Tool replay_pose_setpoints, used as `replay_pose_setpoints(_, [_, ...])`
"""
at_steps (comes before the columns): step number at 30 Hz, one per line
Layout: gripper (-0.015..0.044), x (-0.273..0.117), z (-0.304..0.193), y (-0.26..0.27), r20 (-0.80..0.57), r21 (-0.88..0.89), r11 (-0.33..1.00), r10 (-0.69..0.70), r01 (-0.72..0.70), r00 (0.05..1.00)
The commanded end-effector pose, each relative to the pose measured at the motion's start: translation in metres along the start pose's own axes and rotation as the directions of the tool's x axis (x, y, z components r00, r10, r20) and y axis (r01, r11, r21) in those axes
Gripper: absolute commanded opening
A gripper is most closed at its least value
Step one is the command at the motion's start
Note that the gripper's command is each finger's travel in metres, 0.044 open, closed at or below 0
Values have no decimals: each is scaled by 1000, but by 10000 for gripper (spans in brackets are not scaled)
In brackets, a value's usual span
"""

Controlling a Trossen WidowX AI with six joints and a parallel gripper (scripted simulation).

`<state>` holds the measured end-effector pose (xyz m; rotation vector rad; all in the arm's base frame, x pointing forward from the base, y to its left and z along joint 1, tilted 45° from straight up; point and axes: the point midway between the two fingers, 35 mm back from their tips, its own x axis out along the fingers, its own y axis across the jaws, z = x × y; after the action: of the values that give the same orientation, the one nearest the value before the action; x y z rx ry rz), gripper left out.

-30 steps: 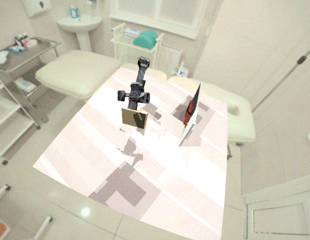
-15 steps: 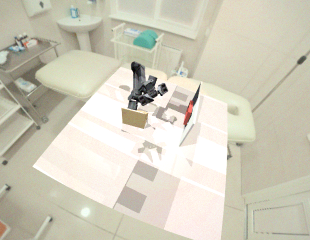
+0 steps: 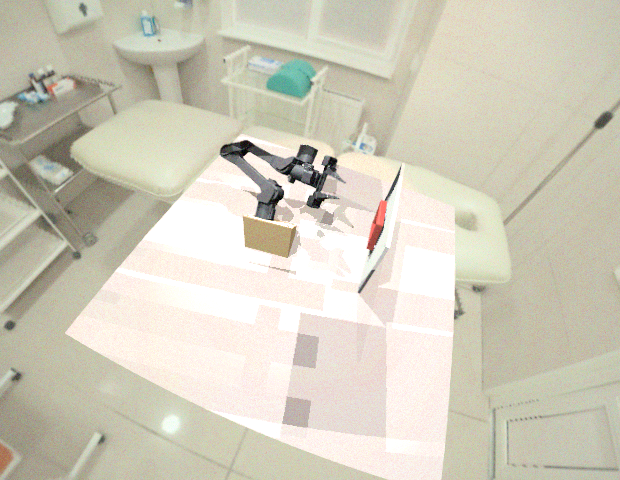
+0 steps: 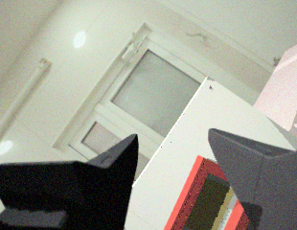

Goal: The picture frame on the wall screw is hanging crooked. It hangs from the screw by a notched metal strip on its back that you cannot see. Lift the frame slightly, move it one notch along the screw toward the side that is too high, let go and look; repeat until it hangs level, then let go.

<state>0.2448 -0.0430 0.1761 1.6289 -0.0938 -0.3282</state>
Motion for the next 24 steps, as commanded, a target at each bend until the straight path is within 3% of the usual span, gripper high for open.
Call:
replay_pose_setpoints(1, [260,-41,-46,0,-249,287,955,0,74,968])
replay_pose_setpoints(6, [260,-70,-66,-7,-397,430,881,-11,196,918])
replay_pose_setpoints(24, [260,-70,-66,-7,-397,430,881,-11,196,918])
